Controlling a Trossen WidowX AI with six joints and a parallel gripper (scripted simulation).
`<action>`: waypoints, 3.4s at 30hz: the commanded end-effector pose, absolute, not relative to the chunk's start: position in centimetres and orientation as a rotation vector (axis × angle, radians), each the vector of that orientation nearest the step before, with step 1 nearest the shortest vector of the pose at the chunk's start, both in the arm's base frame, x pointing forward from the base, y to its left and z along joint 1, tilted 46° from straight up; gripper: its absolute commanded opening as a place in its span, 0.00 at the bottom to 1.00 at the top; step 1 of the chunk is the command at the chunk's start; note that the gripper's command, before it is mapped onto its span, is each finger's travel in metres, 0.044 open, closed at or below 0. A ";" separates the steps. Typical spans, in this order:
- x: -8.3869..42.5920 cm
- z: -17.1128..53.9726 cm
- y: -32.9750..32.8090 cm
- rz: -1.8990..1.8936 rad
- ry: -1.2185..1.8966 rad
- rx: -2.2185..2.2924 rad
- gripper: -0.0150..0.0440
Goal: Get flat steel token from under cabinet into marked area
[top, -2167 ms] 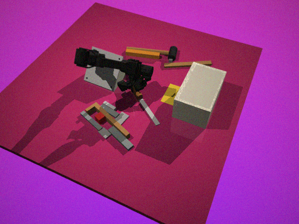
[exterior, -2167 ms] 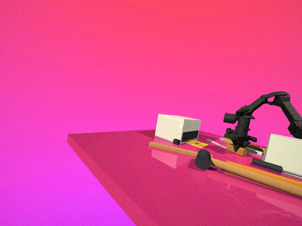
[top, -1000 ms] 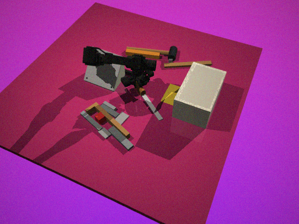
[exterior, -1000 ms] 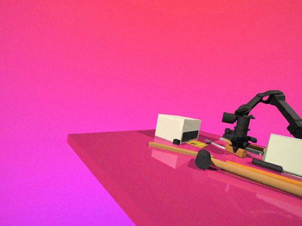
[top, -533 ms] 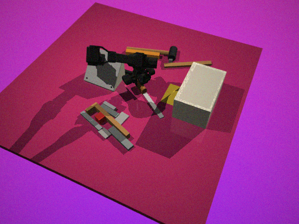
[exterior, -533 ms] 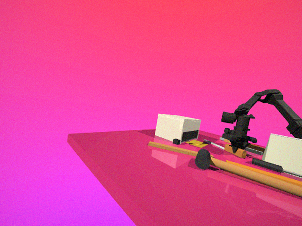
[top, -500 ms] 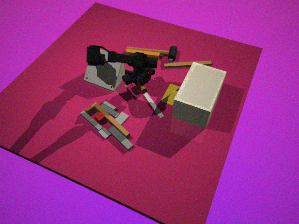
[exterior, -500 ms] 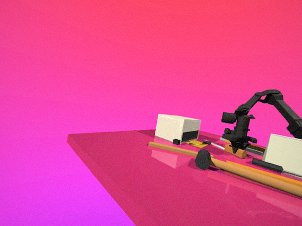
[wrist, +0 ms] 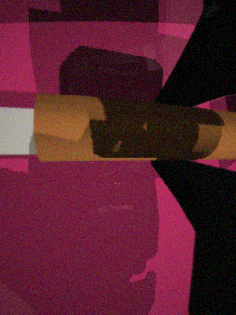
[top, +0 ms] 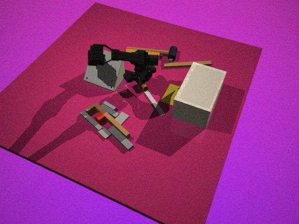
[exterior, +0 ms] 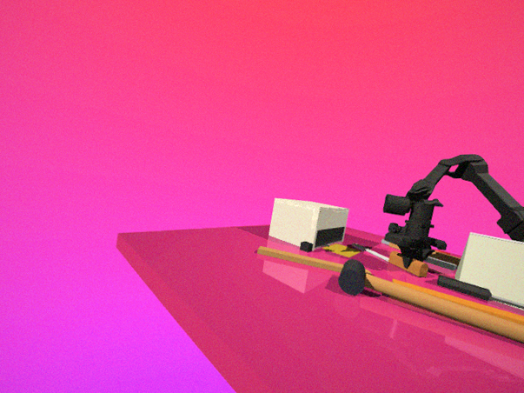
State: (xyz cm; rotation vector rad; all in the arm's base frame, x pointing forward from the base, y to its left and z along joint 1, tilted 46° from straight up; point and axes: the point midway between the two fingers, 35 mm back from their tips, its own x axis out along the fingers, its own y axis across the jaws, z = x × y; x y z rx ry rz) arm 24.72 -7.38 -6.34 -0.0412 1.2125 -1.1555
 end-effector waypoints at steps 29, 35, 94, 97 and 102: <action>25.3 -8.9 -4.7 -1.149 1.211 -0.041 0.25; 25.3 -9.4 -4.2 -1.148 1.211 -0.041 0.25; 26.0 -14.0 0.3 -1.147 1.211 -0.038 0.25; 26.1 -14.2 0.6 -1.147 1.211 -0.038 0.25; 26.1 -14.6 1.0 -1.146 1.211 -0.037 0.25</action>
